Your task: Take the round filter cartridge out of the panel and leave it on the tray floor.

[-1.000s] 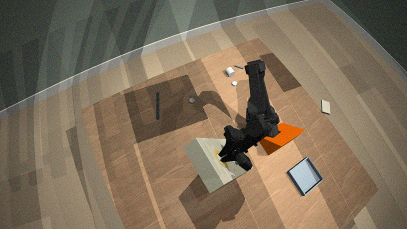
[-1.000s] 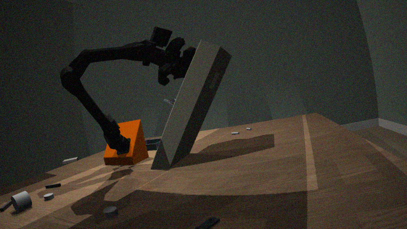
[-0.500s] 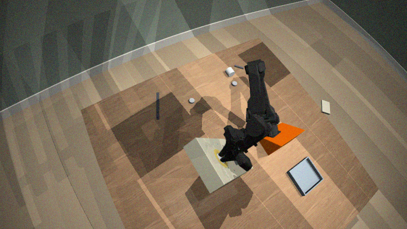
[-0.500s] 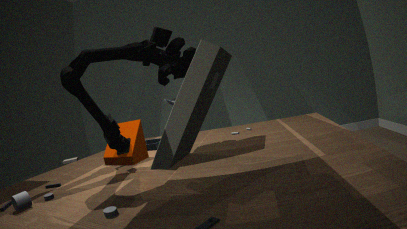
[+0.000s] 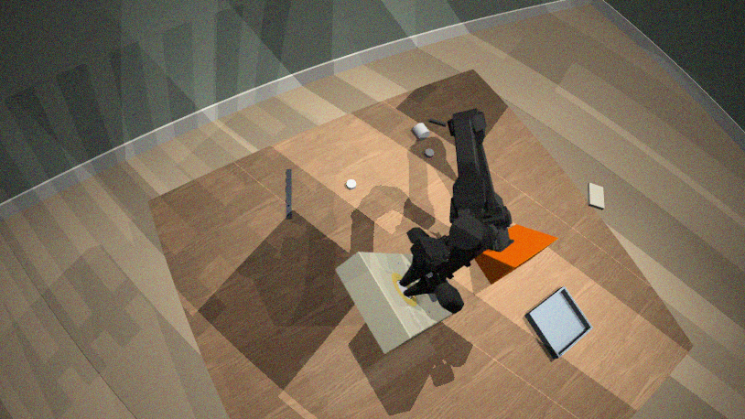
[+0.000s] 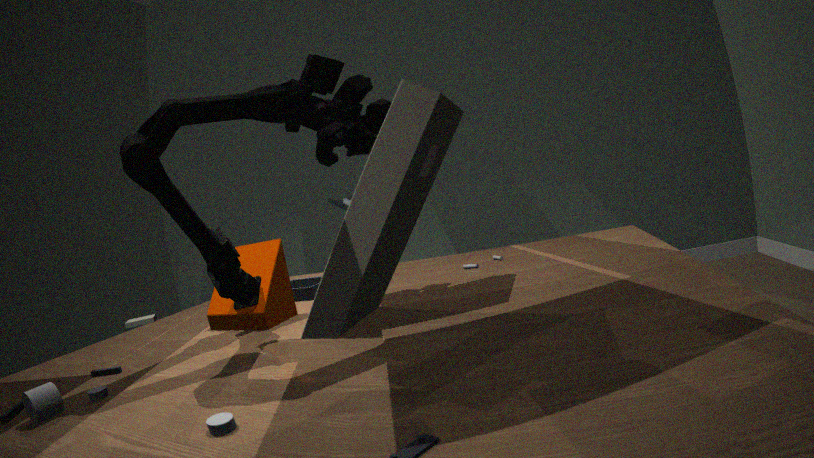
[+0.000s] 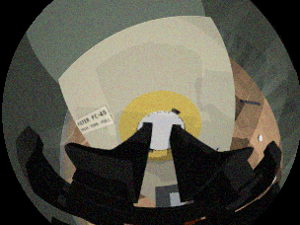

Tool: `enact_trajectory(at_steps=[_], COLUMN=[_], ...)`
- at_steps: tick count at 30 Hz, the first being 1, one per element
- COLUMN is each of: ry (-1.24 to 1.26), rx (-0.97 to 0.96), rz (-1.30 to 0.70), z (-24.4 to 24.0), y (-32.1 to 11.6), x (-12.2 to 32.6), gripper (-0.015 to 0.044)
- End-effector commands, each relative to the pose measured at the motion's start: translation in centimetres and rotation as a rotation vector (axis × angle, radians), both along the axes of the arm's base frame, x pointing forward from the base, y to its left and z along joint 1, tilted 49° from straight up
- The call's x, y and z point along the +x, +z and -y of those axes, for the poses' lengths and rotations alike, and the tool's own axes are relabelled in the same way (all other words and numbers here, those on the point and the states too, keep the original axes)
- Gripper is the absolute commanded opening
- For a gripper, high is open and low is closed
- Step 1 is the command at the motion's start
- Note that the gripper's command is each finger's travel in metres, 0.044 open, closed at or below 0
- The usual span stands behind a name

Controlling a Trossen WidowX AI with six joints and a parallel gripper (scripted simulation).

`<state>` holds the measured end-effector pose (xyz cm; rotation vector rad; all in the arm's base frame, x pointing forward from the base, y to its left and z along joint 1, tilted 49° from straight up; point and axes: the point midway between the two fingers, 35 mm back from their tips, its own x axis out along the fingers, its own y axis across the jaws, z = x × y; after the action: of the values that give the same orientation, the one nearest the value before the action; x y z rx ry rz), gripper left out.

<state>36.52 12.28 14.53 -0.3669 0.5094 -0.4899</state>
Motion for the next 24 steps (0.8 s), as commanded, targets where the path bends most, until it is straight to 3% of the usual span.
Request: enact_trajectory(at_steps=[1, 24], ry=[0.042, 0.344], rx=[-0.09, -0.696], rz=[-0.079, -0.502], z=[0.48, 0.59], y=[-0.42, -0.49], x=[0.48, 0.6], gripper=[0.0, 0.0])
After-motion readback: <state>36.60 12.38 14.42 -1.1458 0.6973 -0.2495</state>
